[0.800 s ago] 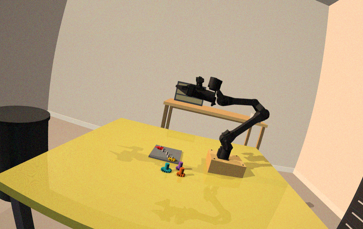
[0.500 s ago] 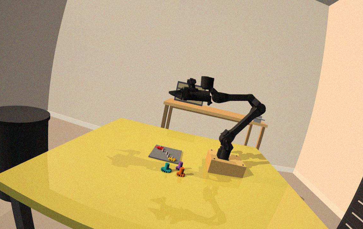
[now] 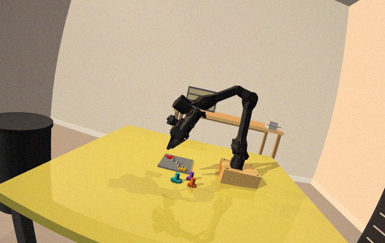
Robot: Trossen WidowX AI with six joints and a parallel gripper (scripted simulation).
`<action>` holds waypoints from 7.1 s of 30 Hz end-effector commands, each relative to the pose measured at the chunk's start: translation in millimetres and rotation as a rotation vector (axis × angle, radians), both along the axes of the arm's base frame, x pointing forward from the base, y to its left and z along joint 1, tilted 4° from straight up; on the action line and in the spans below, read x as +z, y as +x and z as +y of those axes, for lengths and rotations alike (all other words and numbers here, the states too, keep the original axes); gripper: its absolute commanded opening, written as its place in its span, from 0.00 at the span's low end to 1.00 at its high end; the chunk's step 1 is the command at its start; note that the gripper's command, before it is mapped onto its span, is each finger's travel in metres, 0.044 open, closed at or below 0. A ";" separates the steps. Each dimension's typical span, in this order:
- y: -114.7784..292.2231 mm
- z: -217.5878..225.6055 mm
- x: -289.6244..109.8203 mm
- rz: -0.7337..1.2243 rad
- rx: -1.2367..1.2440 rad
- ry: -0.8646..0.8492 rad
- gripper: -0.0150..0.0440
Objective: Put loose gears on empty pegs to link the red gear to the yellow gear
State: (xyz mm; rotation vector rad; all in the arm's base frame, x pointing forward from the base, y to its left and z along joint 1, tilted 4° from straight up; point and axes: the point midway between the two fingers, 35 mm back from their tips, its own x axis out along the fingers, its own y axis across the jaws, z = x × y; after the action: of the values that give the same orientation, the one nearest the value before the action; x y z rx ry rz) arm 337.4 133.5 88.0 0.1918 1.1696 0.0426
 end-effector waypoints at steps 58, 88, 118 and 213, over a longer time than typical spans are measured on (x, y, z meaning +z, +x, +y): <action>-48.3 24.8 -108.4 0.419 -0.055 -0.165 0.33; -40.7 33.7 -56.1 0.417 -0.054 -0.163 0.25; -47.6 37.0 29.0 0.418 -0.055 -0.163 0.25; 10.9 -178.7 -33.3 0.409 -0.068 -0.182 0.25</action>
State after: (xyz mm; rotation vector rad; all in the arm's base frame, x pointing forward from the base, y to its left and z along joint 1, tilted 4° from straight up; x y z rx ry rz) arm 349.5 -34.7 58.7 0.0907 1.5620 -0.1677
